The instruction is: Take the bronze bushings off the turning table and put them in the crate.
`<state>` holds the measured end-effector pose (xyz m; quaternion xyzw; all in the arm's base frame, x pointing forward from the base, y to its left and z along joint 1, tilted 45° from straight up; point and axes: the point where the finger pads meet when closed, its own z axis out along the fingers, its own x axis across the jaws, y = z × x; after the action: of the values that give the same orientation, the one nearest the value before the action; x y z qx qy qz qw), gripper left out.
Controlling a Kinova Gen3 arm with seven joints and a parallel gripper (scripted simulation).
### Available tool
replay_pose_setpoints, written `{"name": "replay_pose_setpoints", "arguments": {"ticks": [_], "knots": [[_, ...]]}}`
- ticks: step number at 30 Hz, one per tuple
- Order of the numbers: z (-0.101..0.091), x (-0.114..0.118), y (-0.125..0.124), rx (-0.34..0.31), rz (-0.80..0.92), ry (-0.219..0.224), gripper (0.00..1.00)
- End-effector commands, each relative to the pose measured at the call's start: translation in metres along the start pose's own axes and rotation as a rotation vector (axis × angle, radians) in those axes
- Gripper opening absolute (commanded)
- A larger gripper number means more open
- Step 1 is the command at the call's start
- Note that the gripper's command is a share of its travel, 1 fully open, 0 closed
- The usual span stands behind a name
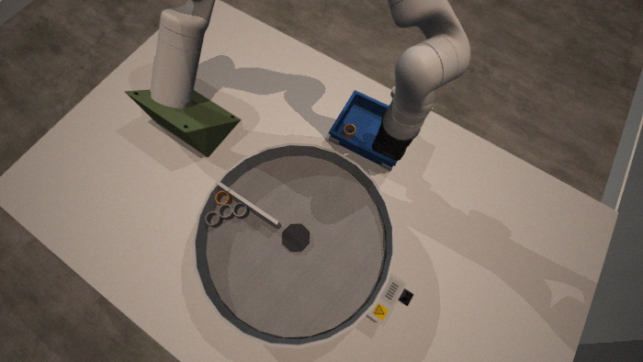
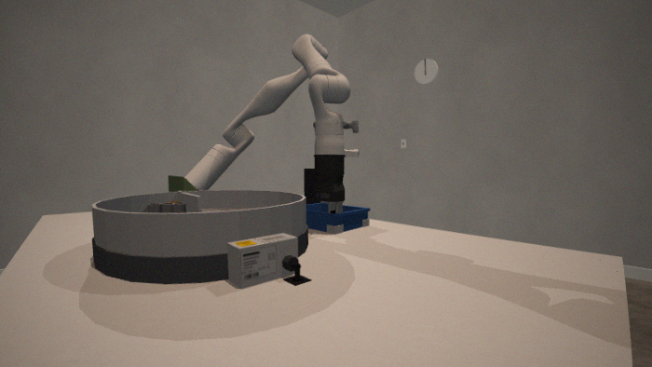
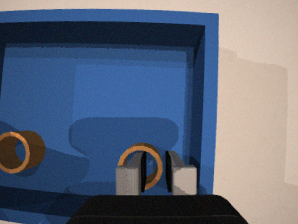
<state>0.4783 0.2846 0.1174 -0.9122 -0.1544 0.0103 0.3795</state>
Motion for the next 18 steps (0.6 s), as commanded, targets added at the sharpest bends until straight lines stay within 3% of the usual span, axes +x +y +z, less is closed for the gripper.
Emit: {"name": "replay_pose_setpoints", "arguments": {"ticks": [1,18], "knots": [[-0.0014,0.0008,0.0003,-0.001,0.000,0.003,0.42],[-0.0071,0.0007,0.0002,-0.001,0.000,0.003,0.42]]}}
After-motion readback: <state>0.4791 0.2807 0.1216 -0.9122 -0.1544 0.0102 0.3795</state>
